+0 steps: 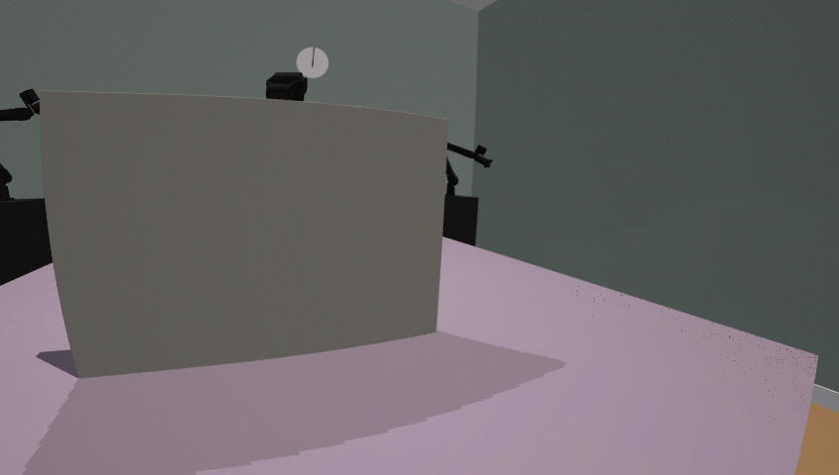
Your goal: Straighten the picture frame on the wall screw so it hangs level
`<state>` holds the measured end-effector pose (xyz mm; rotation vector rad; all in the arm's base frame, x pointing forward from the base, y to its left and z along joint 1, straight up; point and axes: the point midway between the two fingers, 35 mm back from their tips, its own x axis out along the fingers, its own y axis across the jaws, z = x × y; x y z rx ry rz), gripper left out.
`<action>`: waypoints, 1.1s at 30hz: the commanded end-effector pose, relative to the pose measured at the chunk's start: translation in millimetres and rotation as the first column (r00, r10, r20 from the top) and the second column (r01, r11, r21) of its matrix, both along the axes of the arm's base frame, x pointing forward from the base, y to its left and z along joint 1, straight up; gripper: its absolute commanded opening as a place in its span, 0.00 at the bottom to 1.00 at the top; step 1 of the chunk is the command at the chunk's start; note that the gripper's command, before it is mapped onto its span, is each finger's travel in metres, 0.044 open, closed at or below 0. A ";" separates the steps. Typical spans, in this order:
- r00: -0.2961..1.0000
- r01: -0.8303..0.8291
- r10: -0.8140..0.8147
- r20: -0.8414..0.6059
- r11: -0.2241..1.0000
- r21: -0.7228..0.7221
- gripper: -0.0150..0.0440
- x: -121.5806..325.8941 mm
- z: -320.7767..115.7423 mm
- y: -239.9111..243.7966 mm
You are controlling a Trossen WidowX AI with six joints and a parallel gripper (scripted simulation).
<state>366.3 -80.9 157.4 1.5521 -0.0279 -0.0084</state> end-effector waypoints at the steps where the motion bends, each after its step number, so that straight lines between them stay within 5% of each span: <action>1: 1.000 -0.002 0.002 0.001 1.000 0.025 0.25 0.0 -0.2 -0.2; 12: 1.000 0.000 0.000 0.000 1.000 0.012 0.69 0.0 -0.1 0.0; 17: 1.000 0.000 0.000 0.000 1.000 -0.008 0.69 -6.8 1.2 -1.3; 27: 1.000 -0.002 -0.001 -0.009 0.960 -0.279 0.69 -98.3 -4.0 0.7; 33: 1.000 0.002 -0.005 -0.011 0.967 -0.256 0.69 -97.9 1.8 -4.6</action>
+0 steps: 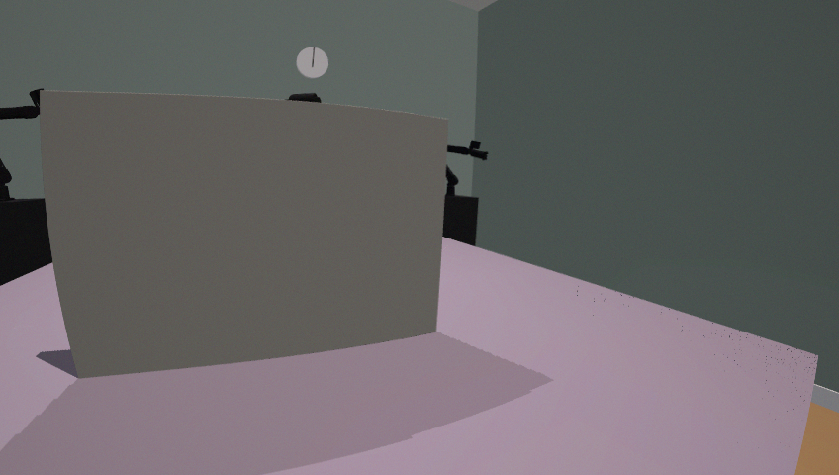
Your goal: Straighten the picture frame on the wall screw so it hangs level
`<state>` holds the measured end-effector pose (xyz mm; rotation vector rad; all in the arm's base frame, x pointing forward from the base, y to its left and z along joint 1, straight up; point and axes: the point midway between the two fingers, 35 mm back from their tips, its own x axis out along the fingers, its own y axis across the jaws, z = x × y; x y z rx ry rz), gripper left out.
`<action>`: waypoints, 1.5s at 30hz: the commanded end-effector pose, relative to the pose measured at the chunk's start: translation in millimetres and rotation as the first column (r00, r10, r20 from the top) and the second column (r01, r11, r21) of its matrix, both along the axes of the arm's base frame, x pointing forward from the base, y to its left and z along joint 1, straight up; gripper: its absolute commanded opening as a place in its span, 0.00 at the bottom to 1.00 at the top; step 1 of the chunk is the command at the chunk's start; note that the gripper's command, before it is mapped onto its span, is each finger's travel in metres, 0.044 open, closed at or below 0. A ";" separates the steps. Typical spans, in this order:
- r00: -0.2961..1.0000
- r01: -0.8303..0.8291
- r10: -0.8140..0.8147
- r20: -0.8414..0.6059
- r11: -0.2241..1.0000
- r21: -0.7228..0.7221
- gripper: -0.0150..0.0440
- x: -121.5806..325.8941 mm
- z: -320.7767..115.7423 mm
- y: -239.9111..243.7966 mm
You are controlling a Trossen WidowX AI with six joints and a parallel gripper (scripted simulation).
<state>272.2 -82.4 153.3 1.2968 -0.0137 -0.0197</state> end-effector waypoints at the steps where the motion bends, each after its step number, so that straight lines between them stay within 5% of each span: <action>1: 1.000 0.002 -0.002 0.008 1.000 -0.006 0.69 -8.0 9.0 -5.1; 21: 1.000 -0.003 0.003 0.000 1.000 -0.031 0.69 -97.0 39.3 14.9; 45: 1.000 -0.003 0.003 0.000 0.999 -0.032 0.69 -99.2 39.0 17.2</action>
